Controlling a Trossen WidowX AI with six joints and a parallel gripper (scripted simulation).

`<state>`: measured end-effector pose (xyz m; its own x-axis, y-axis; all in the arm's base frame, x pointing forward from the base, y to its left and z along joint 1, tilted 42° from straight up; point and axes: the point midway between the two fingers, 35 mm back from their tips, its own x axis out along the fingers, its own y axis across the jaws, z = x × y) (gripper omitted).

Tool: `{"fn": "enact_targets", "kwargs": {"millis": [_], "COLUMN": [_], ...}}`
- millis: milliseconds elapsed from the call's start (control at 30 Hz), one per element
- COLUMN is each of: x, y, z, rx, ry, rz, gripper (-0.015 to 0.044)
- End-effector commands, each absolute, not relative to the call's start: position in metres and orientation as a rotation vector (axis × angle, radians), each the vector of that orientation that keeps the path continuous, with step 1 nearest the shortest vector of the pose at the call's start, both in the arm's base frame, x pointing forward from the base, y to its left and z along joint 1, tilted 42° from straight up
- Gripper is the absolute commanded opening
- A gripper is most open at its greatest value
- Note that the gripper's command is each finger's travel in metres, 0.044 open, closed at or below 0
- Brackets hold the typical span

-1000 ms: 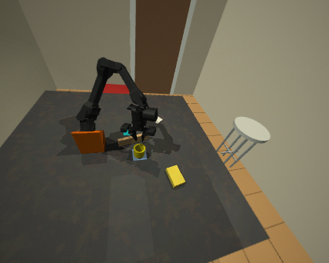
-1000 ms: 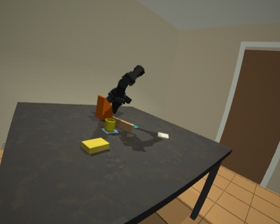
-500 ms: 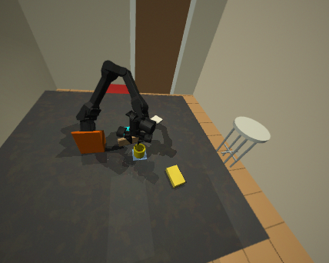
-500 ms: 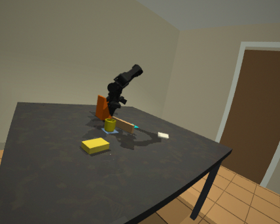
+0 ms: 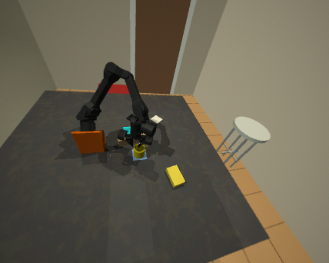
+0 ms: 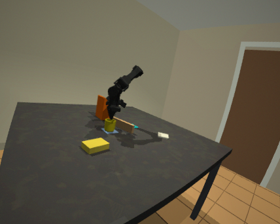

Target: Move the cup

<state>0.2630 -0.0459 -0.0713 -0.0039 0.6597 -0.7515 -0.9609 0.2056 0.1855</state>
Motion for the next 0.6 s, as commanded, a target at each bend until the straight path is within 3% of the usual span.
{"fn": "enact_targets", "kwargs": {"millis": [0,567], "x": [0.260,0.259], "y": [-0.039,-0.020], "z": [-0.077,-0.096], "rx": [-0.431,-0.429], "ry": [0.856,0.854], "rz": [1.345,1.347], "gripper": [0.0167,0.0167]}}
